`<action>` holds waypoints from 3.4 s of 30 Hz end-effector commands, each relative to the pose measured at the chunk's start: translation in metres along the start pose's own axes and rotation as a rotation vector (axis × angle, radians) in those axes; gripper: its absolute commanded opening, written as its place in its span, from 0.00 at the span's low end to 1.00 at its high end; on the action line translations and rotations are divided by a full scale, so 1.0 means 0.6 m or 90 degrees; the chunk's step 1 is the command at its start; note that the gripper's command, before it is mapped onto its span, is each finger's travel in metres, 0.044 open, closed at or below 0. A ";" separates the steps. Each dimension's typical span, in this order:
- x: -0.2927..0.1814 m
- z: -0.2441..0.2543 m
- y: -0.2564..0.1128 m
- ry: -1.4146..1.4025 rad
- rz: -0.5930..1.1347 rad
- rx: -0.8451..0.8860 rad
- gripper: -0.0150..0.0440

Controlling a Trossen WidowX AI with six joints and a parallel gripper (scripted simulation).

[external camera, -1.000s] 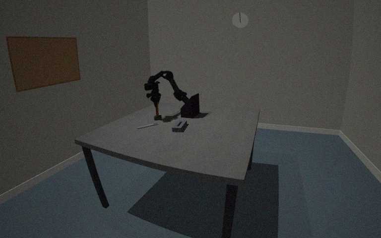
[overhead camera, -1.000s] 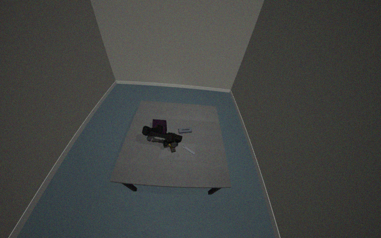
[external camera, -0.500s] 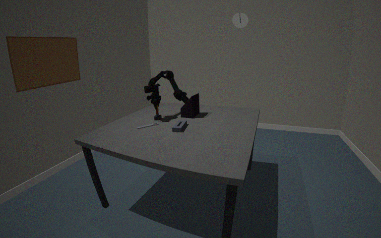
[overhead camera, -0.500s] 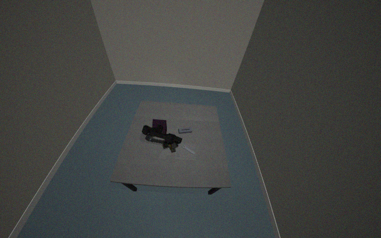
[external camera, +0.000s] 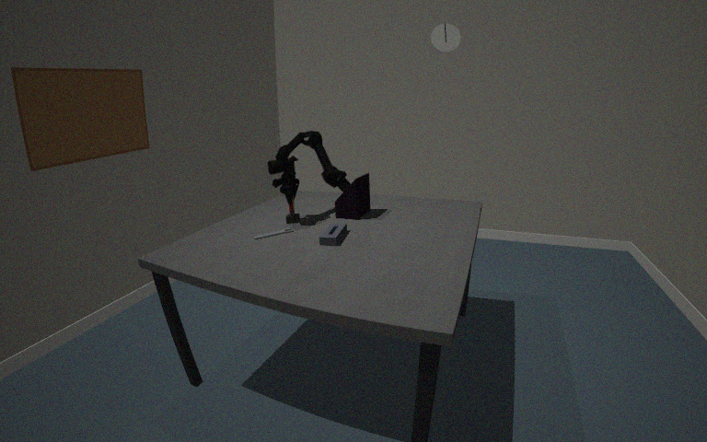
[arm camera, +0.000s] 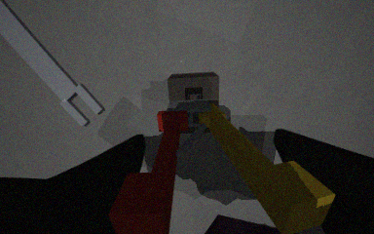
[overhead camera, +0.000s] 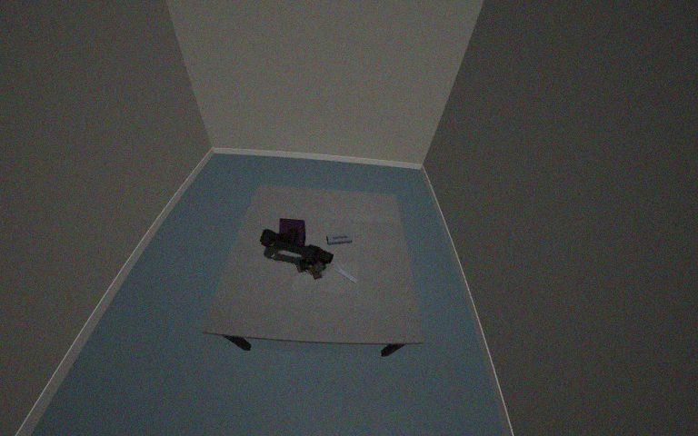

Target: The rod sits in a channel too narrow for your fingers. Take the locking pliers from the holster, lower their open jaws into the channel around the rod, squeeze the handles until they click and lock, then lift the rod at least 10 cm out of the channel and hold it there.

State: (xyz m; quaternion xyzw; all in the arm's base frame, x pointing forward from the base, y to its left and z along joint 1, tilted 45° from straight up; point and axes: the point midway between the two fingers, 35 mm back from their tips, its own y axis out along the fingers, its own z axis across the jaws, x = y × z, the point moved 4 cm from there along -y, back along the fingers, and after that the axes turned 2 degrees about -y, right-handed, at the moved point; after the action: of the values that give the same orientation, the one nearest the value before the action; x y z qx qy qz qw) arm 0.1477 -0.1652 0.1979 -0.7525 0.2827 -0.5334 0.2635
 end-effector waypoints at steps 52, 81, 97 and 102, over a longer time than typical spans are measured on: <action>-0.001 0.001 0.000 -0.003 0.001 0.002 0.85; -0.001 0.003 -0.016 -0.003 0.004 -0.001 0.80; -0.001 0.006 -0.049 -0.003 0.005 -0.008 0.80; 0.000 0.006 -0.059 -0.003 0.004 -0.010 0.80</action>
State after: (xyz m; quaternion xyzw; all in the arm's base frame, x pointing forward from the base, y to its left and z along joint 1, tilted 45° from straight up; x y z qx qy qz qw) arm 0.1546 -0.1420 0.2164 -0.7560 0.2909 -0.5243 0.2625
